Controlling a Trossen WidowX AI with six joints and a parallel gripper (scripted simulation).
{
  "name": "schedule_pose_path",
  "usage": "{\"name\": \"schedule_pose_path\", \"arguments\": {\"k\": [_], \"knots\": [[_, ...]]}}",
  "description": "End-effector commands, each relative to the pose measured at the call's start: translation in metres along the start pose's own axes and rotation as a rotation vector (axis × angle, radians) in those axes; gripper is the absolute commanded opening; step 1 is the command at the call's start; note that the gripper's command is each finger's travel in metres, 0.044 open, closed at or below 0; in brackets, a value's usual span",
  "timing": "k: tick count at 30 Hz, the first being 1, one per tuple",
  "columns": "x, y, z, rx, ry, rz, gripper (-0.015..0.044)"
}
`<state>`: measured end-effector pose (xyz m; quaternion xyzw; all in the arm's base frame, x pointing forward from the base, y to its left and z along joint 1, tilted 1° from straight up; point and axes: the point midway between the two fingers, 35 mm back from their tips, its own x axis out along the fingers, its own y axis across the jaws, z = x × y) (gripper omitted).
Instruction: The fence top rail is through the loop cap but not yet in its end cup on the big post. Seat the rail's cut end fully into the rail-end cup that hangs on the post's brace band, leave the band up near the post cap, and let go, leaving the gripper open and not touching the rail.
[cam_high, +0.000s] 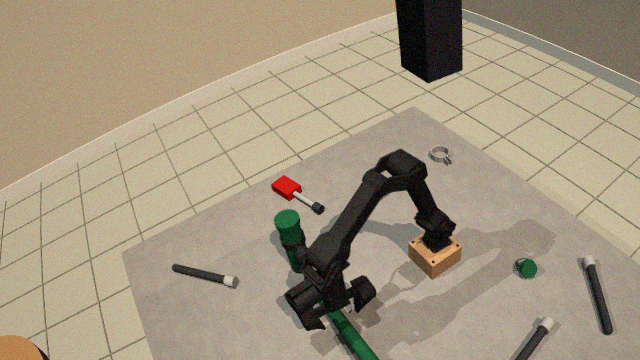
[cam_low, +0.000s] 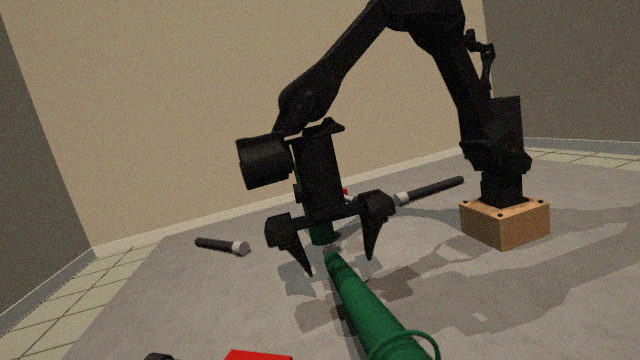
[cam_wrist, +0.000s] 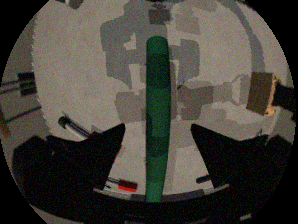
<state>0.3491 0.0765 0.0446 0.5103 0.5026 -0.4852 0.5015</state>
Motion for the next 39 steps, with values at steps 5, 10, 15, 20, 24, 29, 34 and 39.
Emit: {"name": "schedule_pose_path", "arguments": {"k": [5,10,15,20,24,29,34,39], "knots": [[0.016,-0.001,0.001,0.004,-0.007,-0.004,0.044],[0.024,-0.002,0.001,0.004,-0.007,-0.005,0.044],[0.032,-0.002,0.001,0.004,-0.007,-0.005,0.044],[0.037,-0.003,0.002,0.004,-0.007,-0.005,0.044],[0.037,-0.003,0.001,0.004,-0.007,-0.005,0.0361],[0.037,-0.003,0.001,0.004,-0.007,-0.005,0.023],[0.037,-0.003,0.001,0.004,-0.007,-0.005,0.0138],[0.037,-0.003,0.001,0.004,-0.007,-0.005,0.0105]]}}
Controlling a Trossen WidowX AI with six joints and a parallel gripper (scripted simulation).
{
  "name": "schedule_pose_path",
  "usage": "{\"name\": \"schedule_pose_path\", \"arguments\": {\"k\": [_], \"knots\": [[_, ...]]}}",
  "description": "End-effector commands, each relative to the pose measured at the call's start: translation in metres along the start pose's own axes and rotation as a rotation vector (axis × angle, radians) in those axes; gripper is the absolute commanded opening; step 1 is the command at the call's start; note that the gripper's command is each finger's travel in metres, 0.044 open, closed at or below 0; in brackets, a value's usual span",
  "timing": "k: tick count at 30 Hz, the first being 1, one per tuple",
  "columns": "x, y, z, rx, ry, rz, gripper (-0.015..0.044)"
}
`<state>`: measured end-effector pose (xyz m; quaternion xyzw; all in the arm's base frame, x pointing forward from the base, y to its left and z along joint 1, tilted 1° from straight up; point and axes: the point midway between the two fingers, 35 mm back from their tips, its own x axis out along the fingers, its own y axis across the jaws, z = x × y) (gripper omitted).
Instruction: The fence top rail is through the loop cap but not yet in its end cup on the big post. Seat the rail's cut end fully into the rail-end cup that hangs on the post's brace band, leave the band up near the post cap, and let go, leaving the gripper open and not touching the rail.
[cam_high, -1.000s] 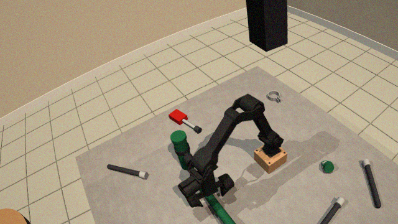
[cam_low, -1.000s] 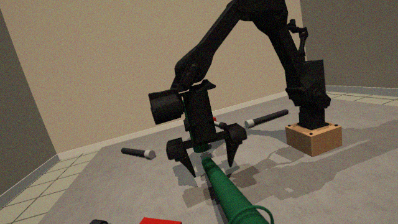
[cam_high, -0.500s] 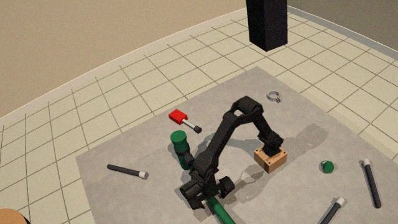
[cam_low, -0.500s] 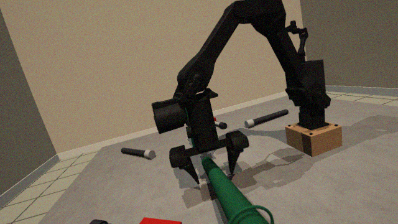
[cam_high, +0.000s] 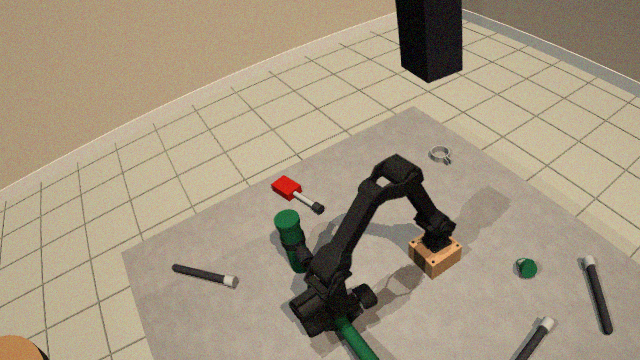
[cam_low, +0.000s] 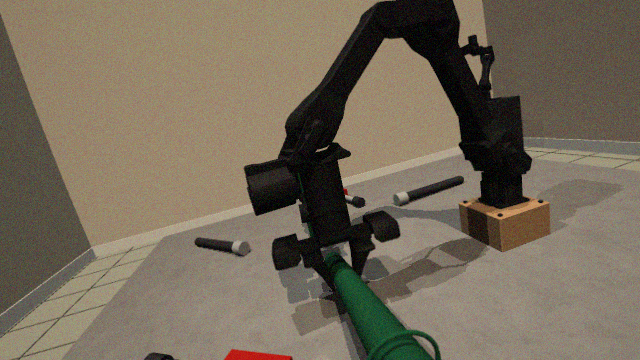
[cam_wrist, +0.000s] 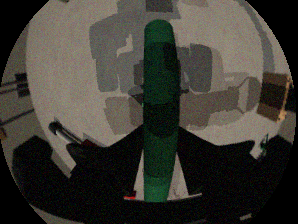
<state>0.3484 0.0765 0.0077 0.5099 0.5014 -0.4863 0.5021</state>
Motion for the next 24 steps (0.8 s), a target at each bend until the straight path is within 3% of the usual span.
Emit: {"name": "schedule_pose_path", "arguments": {"k": [1,4,11,24], "knots": [[0.0,-0.001,0.0,0.003,-0.003,-0.005,0.0078],[-0.003,0.0,0.0,0.003,-0.003,-0.005,0.0],[-0.016,0.001,0.003,0.003,-0.047,-0.007,0.0],[-0.076,0.002,0.02,-0.004,-0.265,-0.006,0.0]]}}
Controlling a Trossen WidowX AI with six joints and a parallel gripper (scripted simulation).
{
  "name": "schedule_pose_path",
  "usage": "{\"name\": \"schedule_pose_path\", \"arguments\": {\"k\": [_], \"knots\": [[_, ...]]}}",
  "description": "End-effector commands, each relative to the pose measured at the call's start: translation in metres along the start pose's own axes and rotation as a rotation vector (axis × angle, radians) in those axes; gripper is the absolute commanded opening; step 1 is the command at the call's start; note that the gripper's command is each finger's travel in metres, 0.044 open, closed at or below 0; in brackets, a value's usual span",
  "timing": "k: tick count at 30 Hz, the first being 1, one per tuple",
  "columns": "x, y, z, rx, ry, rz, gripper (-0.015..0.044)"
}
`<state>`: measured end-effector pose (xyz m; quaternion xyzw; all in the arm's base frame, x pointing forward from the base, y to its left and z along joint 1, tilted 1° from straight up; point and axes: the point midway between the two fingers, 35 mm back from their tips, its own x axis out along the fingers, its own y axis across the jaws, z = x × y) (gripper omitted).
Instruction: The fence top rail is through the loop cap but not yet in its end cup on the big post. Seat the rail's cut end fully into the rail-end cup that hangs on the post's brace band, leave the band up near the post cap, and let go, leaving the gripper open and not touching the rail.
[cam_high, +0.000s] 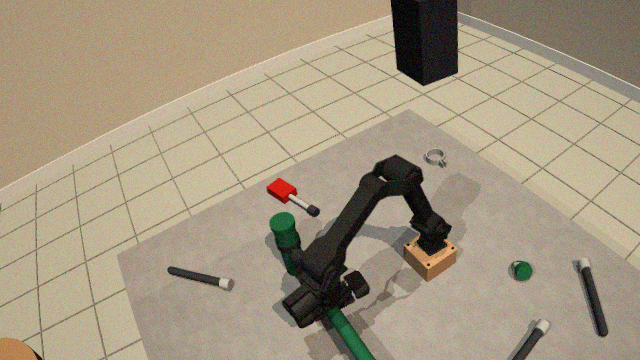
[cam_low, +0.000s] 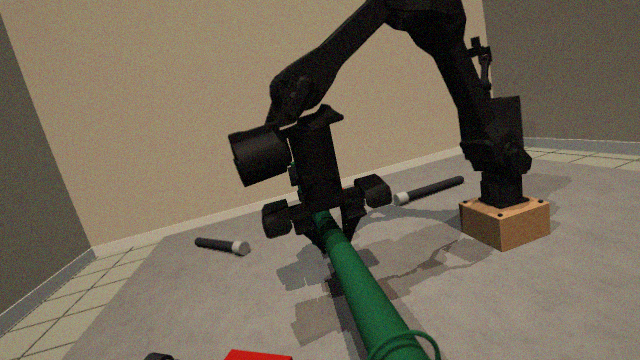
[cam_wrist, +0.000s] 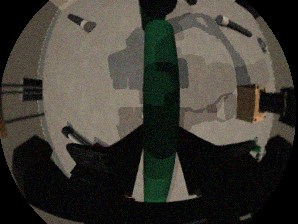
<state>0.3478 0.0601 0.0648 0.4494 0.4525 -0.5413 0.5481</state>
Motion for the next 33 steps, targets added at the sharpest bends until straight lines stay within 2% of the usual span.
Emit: {"name": "schedule_pose_path", "arguments": {"k": [1,33], "knots": [[-0.0168,0.0007,0.009,0.003,-0.055,0.015,0.0],[-0.0183,0.0019,0.0101,0.001,-0.032,0.006,0.0]]}}
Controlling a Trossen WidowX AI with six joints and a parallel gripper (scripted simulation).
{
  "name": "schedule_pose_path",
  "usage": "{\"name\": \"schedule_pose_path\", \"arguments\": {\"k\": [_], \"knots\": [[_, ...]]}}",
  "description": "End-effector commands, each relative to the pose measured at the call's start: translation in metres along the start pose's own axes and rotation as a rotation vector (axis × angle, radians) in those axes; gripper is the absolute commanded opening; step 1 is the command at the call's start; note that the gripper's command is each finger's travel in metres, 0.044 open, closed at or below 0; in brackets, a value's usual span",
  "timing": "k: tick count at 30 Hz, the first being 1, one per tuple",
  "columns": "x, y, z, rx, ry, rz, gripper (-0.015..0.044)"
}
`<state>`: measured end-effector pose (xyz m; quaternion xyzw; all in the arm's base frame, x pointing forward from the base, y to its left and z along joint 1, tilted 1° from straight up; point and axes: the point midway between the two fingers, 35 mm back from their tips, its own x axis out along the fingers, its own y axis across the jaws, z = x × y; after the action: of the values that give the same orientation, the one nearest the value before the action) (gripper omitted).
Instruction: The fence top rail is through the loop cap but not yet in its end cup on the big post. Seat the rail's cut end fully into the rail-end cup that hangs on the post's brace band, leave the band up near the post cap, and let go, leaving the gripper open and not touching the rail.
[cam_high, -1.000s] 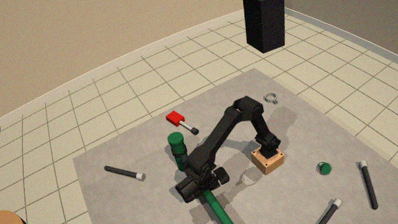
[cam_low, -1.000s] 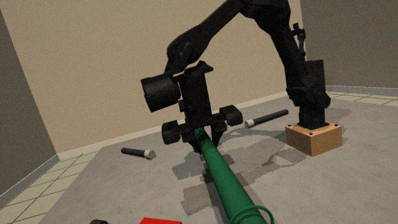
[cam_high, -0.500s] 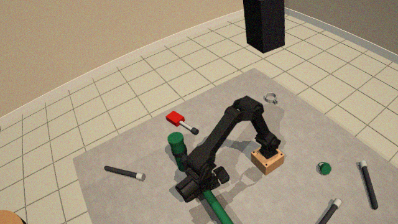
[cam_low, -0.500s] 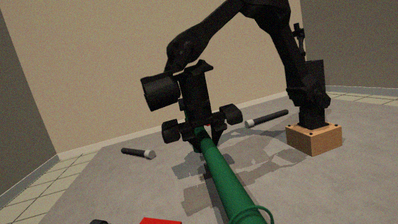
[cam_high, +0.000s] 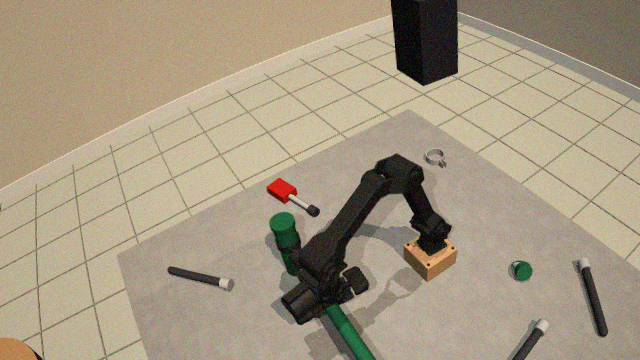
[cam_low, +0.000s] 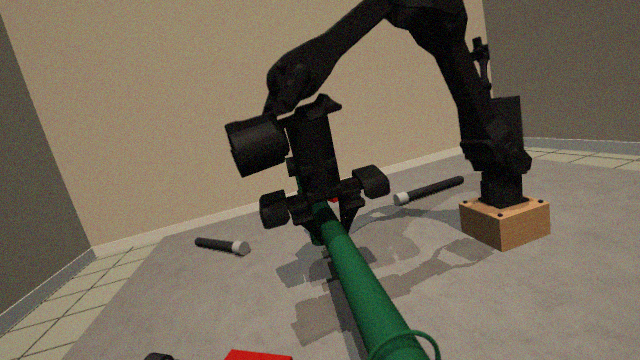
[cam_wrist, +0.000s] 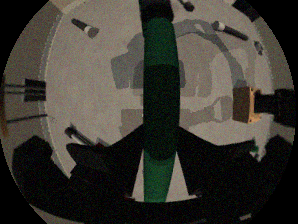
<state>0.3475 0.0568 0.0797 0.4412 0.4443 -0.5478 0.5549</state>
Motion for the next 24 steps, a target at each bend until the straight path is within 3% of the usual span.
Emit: {"name": "schedule_pose_path", "arguments": {"k": [1,24], "knots": [[-0.005,0.002,0.005,0.001,-0.002,0.006,0.0],[0.004,0.001,0.025,-0.004,0.0,-0.001,0.0]]}}
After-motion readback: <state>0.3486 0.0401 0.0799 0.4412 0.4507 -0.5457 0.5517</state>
